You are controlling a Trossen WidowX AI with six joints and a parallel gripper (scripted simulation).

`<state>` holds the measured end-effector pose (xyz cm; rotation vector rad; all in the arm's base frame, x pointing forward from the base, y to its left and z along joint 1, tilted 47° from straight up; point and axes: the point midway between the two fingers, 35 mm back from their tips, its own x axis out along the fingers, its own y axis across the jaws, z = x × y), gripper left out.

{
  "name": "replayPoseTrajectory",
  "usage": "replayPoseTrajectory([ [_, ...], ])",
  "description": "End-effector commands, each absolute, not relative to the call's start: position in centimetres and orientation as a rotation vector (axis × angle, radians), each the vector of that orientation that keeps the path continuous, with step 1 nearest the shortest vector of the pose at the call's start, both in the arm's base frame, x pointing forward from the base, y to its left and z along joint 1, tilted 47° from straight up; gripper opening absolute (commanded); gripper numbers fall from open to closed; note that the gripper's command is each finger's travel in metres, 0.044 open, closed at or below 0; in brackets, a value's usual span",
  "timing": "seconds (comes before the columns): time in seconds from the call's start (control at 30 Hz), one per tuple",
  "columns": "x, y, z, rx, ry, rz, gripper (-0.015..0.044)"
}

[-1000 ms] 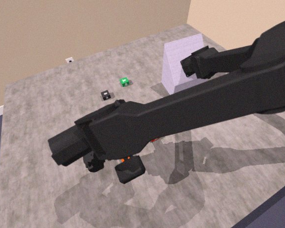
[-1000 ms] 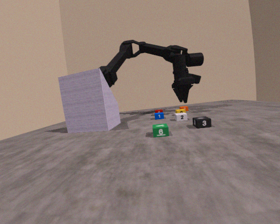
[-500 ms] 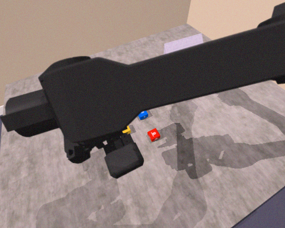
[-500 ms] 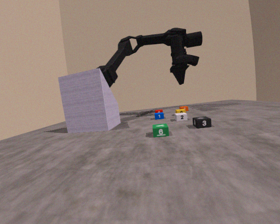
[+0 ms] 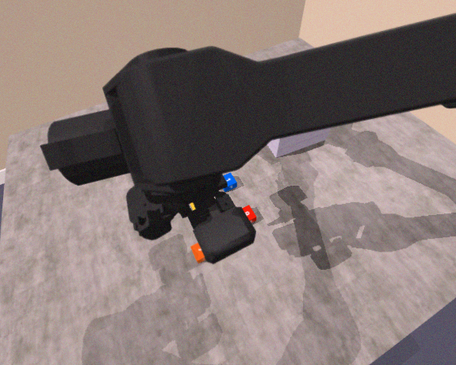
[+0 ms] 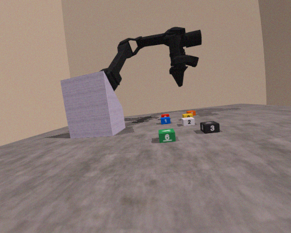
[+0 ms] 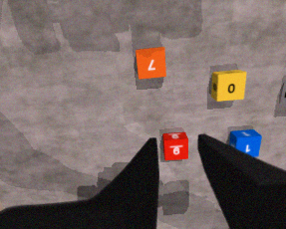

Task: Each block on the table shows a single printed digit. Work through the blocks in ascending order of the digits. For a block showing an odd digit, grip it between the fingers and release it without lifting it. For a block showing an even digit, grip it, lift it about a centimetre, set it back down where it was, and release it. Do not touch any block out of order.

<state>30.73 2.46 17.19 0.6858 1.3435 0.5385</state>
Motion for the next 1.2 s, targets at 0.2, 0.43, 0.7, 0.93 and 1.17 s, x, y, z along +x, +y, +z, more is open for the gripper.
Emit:
replayPoseTrajectory([
  [0.2, 22.3, 2.7, 14.7, 0.692, 1.352, 0.540, 0.0120],
  [0.43, 22.5, 3.3, 14.0, 0.689, 1.354, 0.538, 0.0172],
  [0.7, 23.5, 8.5, 9.2, 0.693, 1.350, 0.543, 0.0382],
  [0.93, 23.5, 8.6, 9.1, 0.693, 1.350, 0.543, 0.0400],
  [1.17, 23.7, 9.3, 8.4, 0.692, 1.350, 0.543, 0.0400],
])
